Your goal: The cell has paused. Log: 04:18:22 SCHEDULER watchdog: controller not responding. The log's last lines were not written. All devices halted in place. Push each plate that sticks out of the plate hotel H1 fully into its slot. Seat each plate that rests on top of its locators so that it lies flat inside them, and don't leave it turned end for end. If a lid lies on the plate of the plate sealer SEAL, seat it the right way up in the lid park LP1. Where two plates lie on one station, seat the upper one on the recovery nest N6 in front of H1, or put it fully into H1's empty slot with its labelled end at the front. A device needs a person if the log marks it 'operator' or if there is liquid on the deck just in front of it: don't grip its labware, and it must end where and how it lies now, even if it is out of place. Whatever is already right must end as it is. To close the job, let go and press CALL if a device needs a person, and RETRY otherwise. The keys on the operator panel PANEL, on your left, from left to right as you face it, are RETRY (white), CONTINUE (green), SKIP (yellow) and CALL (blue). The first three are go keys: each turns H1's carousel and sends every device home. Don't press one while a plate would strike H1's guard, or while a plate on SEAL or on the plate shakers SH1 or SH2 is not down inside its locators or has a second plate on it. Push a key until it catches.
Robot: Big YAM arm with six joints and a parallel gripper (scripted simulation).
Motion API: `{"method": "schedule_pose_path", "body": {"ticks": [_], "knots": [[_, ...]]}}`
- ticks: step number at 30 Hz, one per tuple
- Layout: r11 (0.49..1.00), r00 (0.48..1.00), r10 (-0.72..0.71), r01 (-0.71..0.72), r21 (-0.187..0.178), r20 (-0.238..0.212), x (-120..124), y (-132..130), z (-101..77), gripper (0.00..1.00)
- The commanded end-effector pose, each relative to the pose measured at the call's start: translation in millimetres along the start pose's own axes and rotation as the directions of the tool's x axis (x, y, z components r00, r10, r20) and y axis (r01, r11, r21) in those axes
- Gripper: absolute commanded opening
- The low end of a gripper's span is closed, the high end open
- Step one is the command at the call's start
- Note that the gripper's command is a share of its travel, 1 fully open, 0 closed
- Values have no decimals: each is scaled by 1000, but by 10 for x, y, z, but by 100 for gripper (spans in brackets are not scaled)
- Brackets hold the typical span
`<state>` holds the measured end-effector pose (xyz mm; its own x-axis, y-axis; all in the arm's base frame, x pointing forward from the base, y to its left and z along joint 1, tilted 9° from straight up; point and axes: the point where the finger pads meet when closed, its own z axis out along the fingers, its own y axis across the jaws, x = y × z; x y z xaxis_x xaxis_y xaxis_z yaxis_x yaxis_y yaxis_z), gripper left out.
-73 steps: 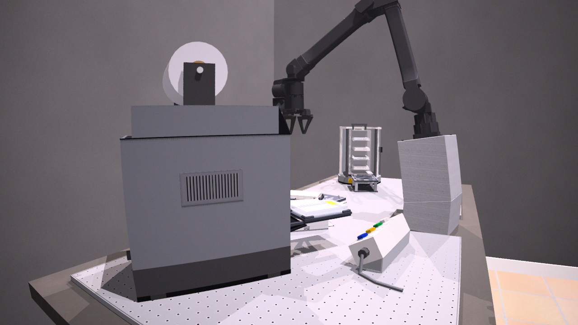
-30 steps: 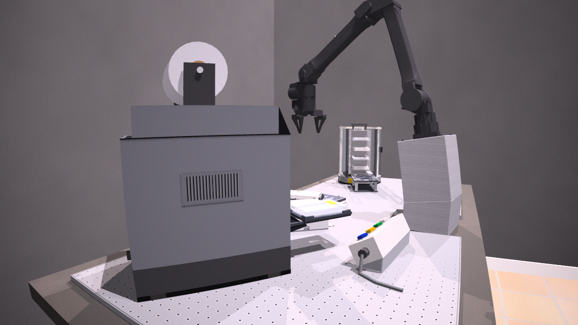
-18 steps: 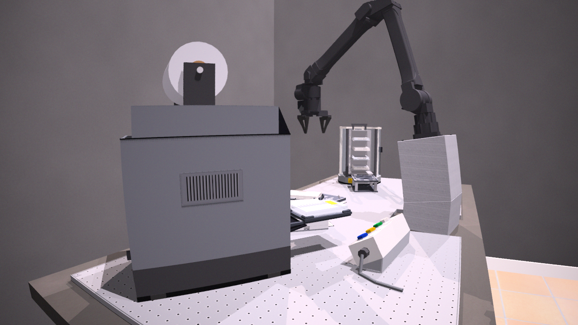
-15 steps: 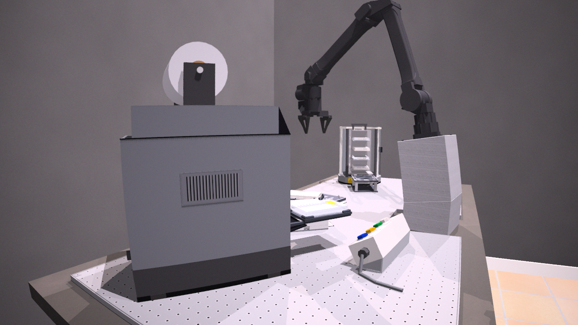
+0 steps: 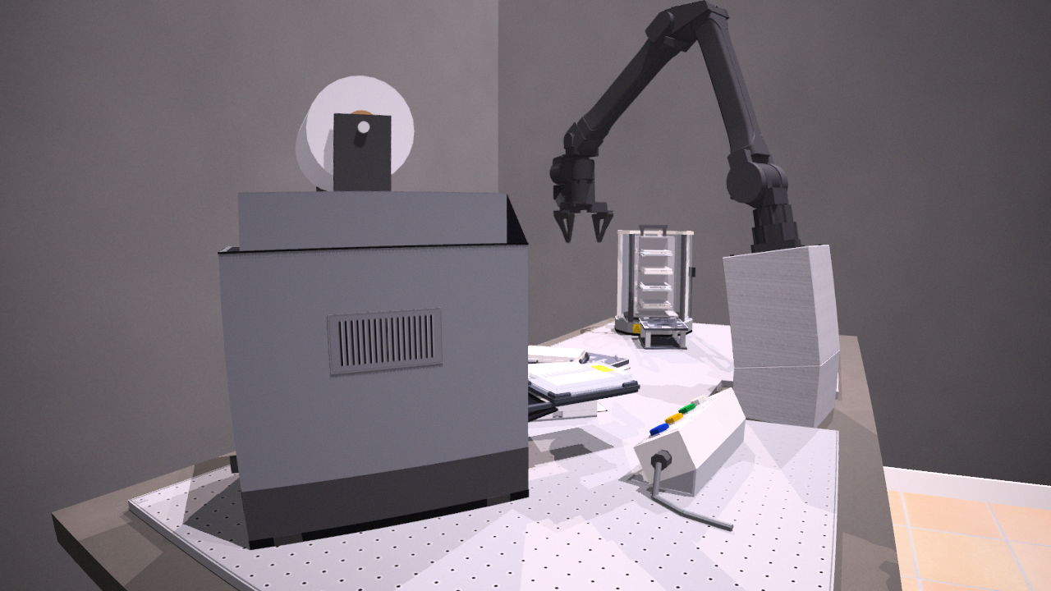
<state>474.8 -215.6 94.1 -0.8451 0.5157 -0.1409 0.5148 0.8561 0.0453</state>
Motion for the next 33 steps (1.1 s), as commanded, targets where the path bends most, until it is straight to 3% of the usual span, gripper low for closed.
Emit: {"method": "schedule_pose_path", "body": {"ticks": [1, 14, 15, 19, 20, 22, 33], "knots": [[1000, 999, -16, 16, -8, 48, -291, -100, -192, 100], [1000, 998, -16, 17, -5, 57, -421, -457, -236, 100], [1000, 999, -16, 16, -5, 43, -419, -493, -163, 100], [1000, 999, -16, 16, -4, 43, -460, -615, -164, 100], [1000, 998, -17, 17, -4, 64, -479, -610, -275, 100], [997, 994, 71, -70, -10, 87, -495, -674, -393, 100], [932, 930, 363, -362, -25, 64, -472, -995, -250, 100]]}}
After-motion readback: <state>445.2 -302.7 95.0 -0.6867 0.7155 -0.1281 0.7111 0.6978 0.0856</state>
